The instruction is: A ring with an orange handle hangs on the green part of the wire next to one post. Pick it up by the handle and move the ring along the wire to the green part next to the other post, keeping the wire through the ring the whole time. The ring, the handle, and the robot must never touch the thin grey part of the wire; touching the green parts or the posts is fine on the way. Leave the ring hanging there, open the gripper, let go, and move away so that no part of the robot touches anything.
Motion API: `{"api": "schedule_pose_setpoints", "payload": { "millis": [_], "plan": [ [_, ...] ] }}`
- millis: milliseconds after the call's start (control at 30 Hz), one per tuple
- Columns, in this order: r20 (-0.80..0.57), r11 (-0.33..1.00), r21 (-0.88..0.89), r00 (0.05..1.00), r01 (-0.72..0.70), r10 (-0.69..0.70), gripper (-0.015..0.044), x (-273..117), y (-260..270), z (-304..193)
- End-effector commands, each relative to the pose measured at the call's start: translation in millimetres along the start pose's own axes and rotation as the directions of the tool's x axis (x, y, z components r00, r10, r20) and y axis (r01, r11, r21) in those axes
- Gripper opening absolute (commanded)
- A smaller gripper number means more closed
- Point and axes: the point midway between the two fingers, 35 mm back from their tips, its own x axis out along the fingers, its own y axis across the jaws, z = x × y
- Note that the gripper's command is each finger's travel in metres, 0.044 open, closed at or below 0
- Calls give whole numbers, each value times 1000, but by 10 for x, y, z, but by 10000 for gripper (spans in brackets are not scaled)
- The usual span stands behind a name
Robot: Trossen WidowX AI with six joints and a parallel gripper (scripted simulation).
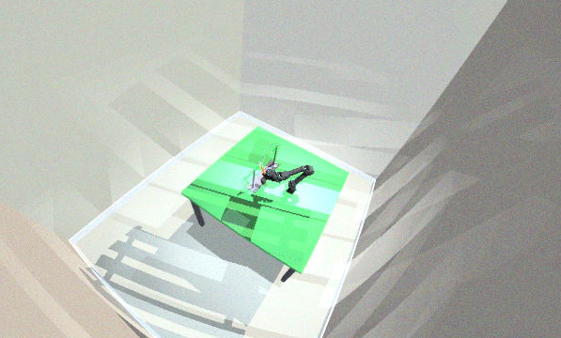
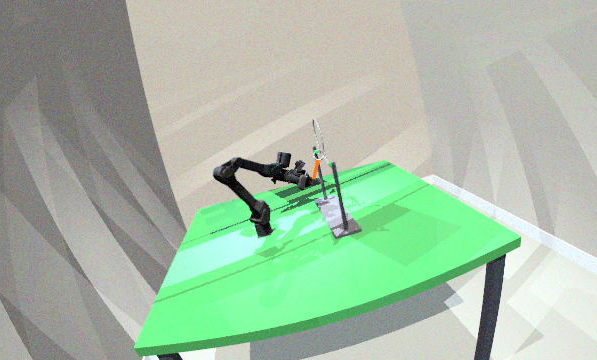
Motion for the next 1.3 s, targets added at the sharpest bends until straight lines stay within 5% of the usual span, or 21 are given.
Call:
{"api": "schedule_pose_setpoints", "payload": {
  "millis": [0, 1267],
  "plan": [
    [6, 1000, 26, 1000, -6, 6, -150, -14, 71, 43],
    [7, 999, 40, 1000, -13, 12, -150, -69, 463, 55]
  ]
}}
